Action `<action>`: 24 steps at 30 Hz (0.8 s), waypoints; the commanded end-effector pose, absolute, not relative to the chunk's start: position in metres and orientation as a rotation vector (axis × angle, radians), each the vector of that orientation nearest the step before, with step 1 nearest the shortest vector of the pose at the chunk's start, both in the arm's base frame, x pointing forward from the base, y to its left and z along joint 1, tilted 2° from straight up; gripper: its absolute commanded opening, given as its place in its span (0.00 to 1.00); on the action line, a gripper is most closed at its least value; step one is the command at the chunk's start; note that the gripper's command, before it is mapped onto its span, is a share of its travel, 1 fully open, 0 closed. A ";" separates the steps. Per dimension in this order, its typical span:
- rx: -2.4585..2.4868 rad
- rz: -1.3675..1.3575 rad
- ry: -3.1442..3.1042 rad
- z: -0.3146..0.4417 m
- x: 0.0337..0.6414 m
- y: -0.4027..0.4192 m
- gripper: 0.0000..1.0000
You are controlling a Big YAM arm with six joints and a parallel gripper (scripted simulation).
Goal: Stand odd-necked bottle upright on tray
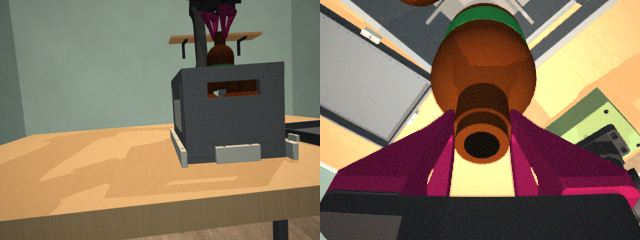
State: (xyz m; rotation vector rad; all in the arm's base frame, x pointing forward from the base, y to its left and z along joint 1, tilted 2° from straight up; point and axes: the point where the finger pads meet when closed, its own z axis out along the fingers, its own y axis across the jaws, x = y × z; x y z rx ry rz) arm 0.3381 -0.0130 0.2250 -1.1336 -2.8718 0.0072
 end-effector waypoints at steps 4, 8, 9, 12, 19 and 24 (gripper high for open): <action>-1.162 -0.029 -2.940 0.267 0.358 -0.020 0.00; -1.161 -0.027 -2.936 0.270 0.359 -0.020 0.00; -1.160 -0.027 -2.935 0.271 0.359 -0.020 0.00; -1.159 -0.025 -2.932 0.274 0.360 -0.020 0.00; -1.160 -0.026 -2.934 0.280 0.360 -0.020 0.00; -1.159 -0.024 -2.931 0.283 0.361 -0.020 0.00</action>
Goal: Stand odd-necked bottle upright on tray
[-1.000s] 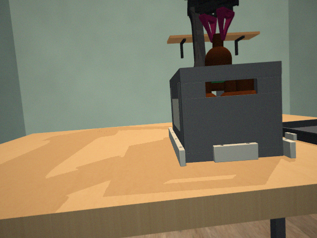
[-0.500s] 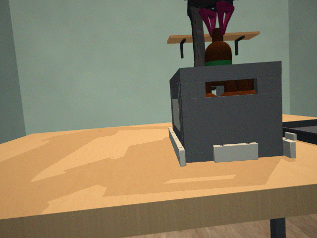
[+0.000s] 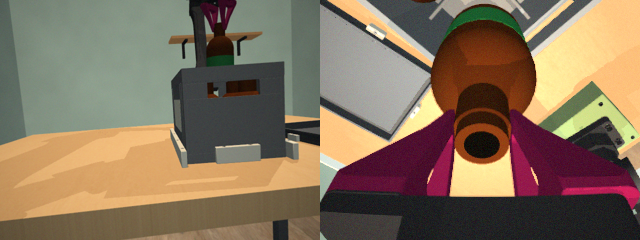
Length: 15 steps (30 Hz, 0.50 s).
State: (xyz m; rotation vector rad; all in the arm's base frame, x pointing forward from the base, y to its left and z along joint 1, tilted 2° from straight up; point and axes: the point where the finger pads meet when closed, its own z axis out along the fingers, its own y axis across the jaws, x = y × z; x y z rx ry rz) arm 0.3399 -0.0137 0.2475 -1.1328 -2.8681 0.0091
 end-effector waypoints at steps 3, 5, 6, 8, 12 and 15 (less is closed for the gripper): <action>-1.160 -0.025 -2.932 0.285 0.360 -0.020 0.00; -1.159 -0.024 -2.931 0.286 0.361 -0.020 0.00; -1.159 -0.024 -2.930 0.286 0.361 -0.020 0.00; -1.159 -0.024 -2.930 0.287 0.361 -0.020 0.00; -1.158 -0.024 -2.931 0.288 0.361 -0.020 0.00; -1.159 -0.025 -2.932 0.288 0.361 -0.020 0.00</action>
